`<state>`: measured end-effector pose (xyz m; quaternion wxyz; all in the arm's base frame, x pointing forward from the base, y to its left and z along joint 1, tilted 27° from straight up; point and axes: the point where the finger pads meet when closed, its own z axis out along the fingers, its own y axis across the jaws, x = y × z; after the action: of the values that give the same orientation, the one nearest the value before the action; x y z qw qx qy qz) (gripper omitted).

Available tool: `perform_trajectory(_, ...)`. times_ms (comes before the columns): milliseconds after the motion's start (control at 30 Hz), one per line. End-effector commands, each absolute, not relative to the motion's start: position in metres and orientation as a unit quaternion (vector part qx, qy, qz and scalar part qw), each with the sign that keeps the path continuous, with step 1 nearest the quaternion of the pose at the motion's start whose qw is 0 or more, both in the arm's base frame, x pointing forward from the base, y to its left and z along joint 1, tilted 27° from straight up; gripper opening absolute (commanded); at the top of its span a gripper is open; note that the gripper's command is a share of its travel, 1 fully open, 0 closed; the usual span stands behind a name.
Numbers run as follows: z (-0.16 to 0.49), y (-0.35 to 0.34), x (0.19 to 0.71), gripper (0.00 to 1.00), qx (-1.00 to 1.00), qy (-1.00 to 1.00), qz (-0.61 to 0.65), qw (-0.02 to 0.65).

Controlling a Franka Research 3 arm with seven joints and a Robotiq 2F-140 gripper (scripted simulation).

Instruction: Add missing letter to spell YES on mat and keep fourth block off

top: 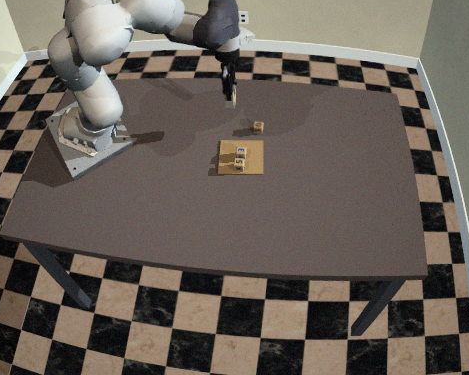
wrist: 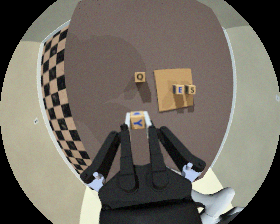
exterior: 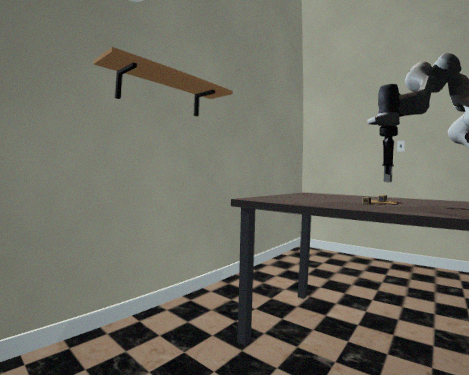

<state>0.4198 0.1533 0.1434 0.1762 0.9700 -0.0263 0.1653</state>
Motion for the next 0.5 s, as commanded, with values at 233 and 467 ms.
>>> perform_trajectory(233,0.1494,0.1449,0.4248,0.16,0.966,0.084,0.145,0.195)
perform_trajectory(467,0.1521,0.1406,0.4272,0.16,0.962,0.121,0.138,0.201)
